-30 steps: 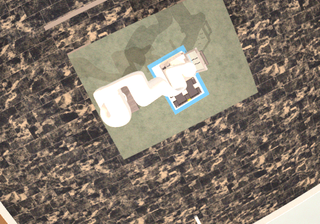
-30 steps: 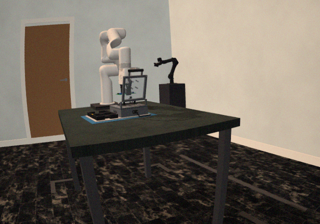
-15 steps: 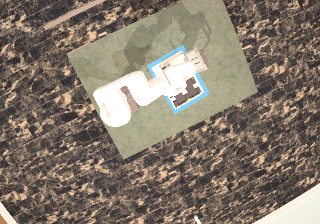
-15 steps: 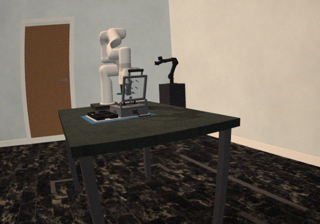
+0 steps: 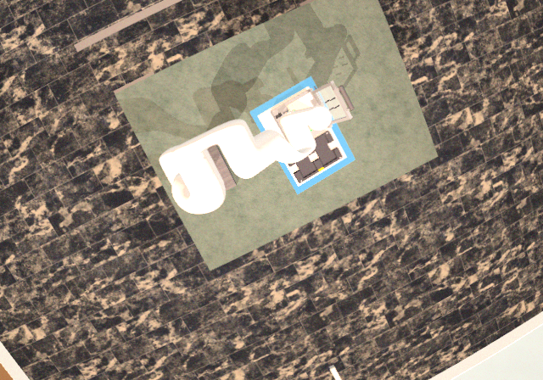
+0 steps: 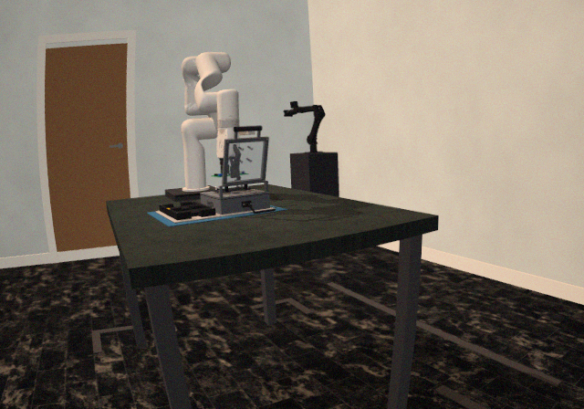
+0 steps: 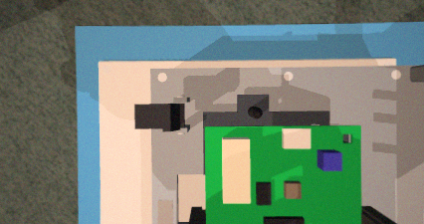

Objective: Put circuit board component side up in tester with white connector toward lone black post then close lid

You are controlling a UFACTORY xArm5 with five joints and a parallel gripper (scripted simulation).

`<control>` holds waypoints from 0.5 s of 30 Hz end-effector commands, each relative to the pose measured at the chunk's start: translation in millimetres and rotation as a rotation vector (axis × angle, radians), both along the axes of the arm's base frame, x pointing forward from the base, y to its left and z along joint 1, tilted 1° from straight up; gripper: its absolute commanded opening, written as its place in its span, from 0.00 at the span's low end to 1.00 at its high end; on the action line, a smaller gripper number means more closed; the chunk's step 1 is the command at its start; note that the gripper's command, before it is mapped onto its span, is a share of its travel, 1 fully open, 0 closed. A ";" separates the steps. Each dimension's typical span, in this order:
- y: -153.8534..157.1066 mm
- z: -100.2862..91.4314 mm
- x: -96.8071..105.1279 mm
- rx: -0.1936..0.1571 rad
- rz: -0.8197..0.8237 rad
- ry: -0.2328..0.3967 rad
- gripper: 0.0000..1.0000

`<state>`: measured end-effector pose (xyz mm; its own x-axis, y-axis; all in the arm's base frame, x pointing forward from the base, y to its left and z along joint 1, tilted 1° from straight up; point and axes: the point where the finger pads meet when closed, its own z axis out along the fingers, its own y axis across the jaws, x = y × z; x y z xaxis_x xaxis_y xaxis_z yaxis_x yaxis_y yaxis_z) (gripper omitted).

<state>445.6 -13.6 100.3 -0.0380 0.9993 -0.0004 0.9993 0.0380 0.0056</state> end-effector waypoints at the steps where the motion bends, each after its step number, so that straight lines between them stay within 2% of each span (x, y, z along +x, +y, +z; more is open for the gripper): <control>1: 0.1 -5.5 1.5 0.000 0.000 -0.004 0.79; 15: 0.5 -25.8 1.7 0.000 0.000 -0.004 0.79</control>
